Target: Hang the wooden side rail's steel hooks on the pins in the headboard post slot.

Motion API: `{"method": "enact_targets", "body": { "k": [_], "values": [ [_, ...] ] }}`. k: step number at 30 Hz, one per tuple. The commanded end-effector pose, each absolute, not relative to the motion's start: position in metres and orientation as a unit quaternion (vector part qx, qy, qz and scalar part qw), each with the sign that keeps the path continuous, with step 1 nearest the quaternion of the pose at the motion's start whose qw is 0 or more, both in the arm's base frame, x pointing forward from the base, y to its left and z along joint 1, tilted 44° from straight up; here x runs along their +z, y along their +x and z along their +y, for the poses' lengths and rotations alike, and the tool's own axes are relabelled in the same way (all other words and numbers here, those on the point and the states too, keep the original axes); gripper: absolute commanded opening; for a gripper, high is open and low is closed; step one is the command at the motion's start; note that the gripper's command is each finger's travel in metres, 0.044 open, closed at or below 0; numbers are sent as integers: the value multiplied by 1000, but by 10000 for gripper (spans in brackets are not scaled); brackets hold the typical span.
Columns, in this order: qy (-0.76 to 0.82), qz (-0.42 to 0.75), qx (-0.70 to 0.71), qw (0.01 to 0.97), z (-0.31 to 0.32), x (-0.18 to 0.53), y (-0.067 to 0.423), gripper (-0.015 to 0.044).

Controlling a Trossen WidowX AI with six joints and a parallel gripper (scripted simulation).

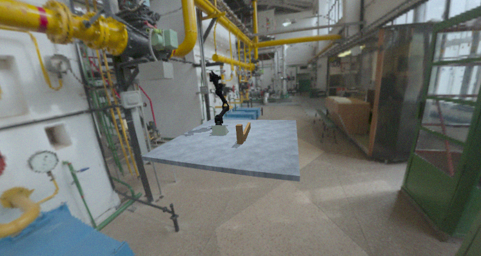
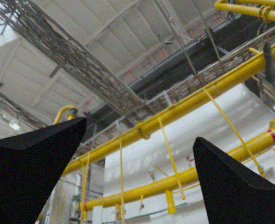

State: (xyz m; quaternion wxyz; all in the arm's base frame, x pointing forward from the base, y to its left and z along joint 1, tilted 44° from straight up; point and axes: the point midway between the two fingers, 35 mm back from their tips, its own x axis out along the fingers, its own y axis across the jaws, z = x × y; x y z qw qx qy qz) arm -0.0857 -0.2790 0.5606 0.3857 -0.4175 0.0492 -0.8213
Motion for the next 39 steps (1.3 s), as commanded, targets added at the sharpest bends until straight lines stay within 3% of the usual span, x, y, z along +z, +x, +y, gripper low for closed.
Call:
{"method": "enact_targets", "body": {
  "k": [1,11,22,30,39],
  "values": [
    [-417,49,-821,387,-280,560,-85,426],
    [-354,33,-778,518,-359,480,-46,440],
    [-219,11,-692,688,-429,338,35,440],
    [-95,12,-615,782,-434,228,102,440],
    [69,38,-517,852,-389,106,169,440]
  ]
}}
